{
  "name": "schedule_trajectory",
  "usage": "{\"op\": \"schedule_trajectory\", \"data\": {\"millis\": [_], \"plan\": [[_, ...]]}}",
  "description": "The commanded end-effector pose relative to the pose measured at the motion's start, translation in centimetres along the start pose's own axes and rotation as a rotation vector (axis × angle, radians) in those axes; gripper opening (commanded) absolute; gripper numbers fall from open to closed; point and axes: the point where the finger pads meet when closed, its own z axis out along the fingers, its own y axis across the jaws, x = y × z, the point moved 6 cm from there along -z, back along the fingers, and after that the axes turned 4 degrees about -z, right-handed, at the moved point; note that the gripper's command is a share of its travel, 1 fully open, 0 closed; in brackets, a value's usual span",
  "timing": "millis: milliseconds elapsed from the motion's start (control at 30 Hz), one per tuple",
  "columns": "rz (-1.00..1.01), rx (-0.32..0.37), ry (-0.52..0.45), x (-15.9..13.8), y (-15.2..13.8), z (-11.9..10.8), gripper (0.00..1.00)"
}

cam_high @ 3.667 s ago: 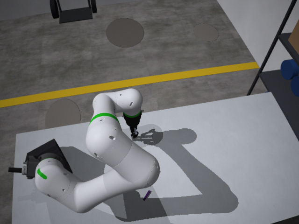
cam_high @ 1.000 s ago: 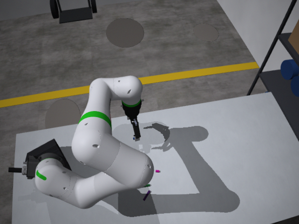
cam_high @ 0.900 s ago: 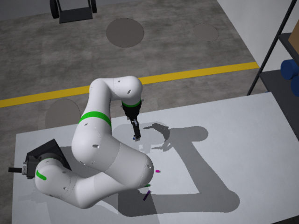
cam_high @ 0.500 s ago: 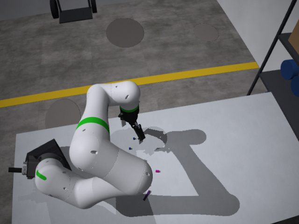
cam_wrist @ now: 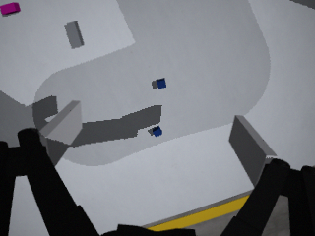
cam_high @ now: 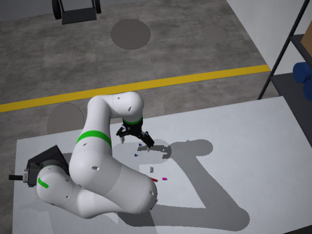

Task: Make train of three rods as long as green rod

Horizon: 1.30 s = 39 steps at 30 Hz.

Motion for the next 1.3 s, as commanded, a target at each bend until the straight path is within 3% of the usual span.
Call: {"op": "schedule_trajectory", "data": {"millis": [0, 300, 333, 1267], "plan": [[-0.167, -0.011, -0.002, 1.0, 0.0, 0.3, 1.00], [-0.321, -0.011, -0.003, 2.0, 0.1, 0.6, 1.00], [-0.321, -0.011, -0.003, 2.0, 0.1, 0.6, 0.15], [-0.321, -0.011, -0.003, 2.0, 0.1, 0.6, 0.15]]}}
